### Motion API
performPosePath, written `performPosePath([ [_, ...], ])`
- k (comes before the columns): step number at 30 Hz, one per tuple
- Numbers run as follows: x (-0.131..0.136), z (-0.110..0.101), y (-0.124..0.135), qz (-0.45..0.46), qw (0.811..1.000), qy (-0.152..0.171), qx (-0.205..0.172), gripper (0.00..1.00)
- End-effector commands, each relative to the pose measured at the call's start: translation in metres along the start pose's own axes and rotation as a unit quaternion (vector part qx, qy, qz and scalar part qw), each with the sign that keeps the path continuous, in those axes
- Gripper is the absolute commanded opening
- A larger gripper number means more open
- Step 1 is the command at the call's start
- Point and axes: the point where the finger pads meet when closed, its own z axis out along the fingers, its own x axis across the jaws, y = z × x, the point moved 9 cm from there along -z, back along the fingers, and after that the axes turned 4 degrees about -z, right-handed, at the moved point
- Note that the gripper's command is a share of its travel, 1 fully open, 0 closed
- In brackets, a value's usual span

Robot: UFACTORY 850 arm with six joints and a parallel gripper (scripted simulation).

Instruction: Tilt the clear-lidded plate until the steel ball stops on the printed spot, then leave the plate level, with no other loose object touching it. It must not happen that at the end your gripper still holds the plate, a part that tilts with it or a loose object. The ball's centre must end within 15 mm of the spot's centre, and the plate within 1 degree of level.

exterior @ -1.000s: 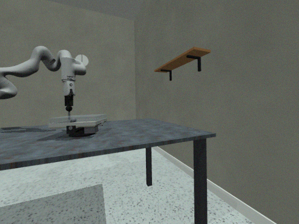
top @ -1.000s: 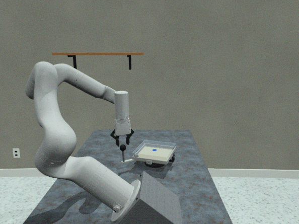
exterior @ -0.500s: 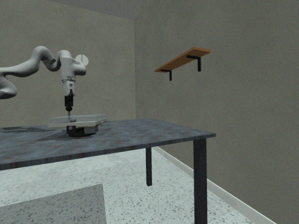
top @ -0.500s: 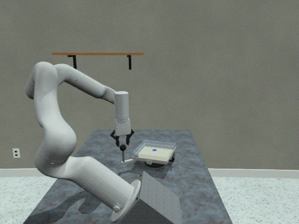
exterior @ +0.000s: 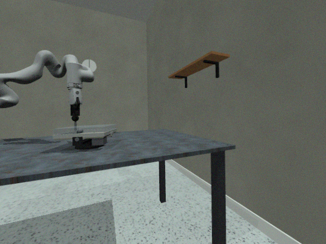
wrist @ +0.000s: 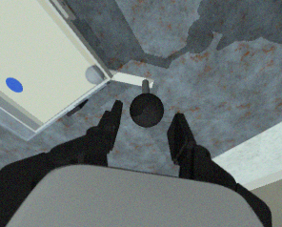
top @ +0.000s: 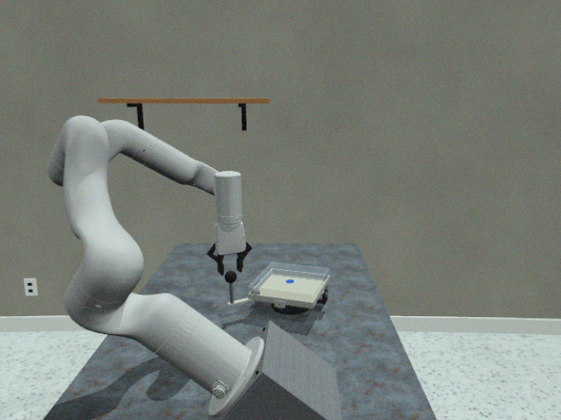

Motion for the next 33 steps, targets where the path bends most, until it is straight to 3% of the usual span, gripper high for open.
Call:
performPosePath([
  [1,0.000,-0.001,0.000,0.000,1.000,-0.001,0.000,0.61],
  [33,0.000,0.018,0.000,0.000,1.000,-0.001,0.000,0.61],
])
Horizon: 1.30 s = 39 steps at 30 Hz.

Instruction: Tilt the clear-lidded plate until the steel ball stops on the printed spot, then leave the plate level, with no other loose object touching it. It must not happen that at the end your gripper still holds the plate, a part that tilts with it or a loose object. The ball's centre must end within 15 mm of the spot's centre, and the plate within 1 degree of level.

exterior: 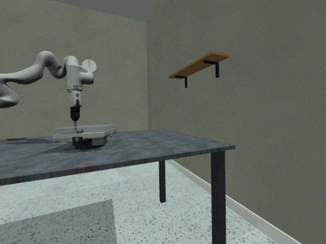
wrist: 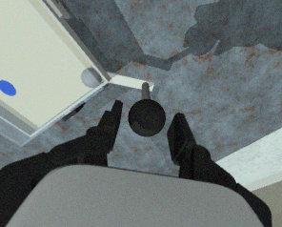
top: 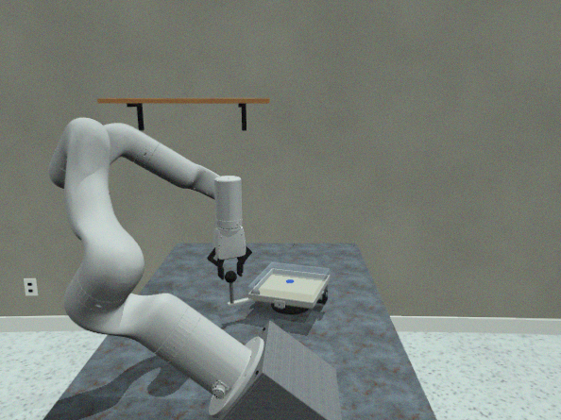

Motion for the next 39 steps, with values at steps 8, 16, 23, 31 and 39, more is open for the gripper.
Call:
performPosePath([
  [8,0.000,0.010,0.000,0.000,1.000,-0.001,0.000,0.61],
  [16,0.000,0.016,0.000,0.000,1.000,-0.001,0.000,0.61],
  [23,0.000,0.019,0.000,0.000,1.000,-0.001,0.000,0.61],
  [31,0.000,0.019,0.000,0.000,1.000,-0.001,0.000,0.61],
  [39,0.000,0.019,0.000,0.000,1.000,-0.001,0.000,0.61],
])
